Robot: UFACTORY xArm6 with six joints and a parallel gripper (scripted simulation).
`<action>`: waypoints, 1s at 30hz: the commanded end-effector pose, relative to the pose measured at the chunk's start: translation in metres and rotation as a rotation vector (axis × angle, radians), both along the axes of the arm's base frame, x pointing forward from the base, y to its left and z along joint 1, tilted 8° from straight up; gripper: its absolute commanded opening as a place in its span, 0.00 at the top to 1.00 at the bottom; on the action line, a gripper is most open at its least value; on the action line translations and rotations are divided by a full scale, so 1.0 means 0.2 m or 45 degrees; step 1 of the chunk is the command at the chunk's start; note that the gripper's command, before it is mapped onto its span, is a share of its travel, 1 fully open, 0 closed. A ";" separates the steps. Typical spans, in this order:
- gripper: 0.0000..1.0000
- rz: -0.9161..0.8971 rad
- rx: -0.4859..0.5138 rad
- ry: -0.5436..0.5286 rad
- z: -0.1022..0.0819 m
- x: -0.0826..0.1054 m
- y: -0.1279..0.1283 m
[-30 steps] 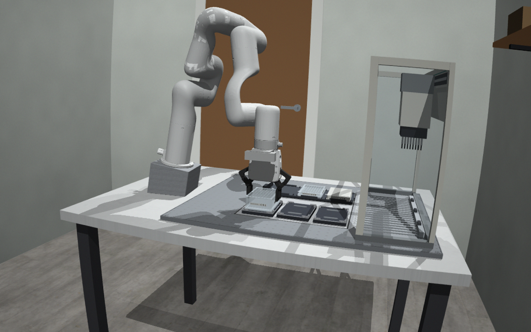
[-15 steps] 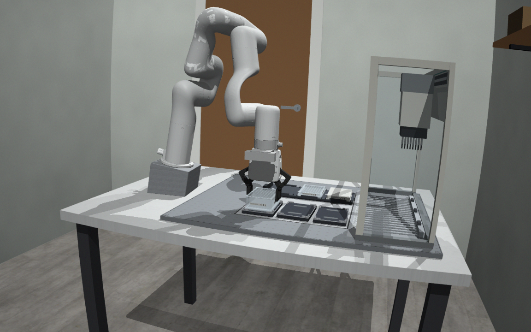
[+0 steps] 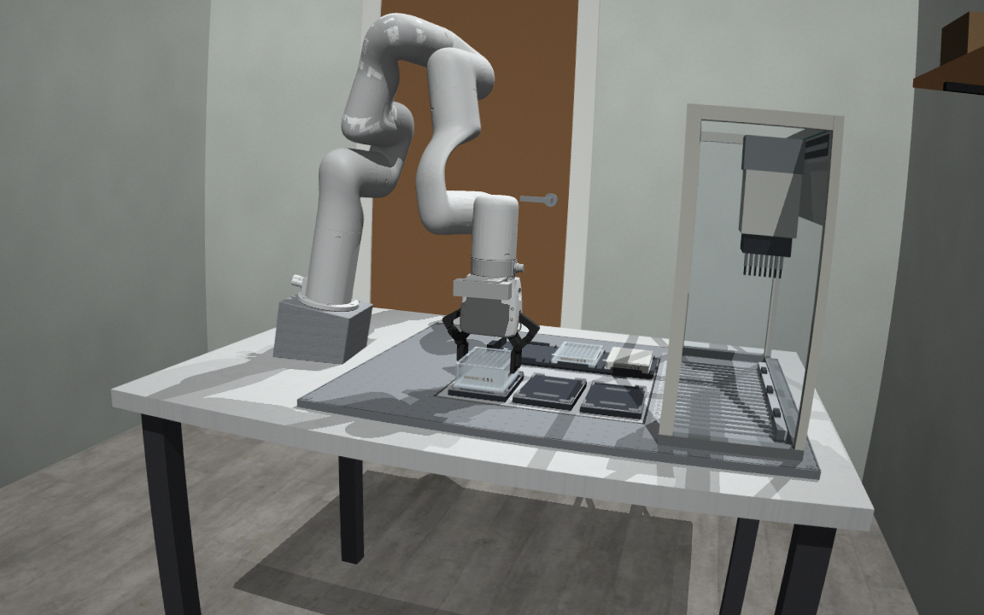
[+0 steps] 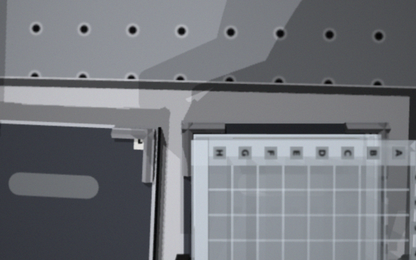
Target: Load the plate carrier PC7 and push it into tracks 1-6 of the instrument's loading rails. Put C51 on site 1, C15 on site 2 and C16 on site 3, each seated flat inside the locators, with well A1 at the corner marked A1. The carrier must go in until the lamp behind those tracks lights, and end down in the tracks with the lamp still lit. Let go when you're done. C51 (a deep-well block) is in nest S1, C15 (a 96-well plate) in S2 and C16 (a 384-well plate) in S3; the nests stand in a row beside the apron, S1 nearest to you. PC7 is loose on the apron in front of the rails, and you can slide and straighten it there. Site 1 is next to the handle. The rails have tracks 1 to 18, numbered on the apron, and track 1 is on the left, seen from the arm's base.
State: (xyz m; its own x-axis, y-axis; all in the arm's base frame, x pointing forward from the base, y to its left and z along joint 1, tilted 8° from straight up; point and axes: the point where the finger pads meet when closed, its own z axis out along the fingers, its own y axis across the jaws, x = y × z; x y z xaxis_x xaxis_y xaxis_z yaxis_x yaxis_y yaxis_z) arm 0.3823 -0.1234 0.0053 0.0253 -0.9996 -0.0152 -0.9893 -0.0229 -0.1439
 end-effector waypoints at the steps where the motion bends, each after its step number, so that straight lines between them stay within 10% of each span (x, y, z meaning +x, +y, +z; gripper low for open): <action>1: 1.00 0.000 -0.002 -0.004 0.01 0.01 0.00; 30: 1.00 0.000 -0.002 -0.005 0.08 0.00 0.00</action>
State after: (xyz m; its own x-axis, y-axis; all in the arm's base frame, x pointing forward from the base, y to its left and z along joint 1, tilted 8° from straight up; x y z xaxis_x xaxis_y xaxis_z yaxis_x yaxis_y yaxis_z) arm 0.3805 -0.1237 0.0183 0.0253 -0.9996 -0.0152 -0.9893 -0.0229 -0.1442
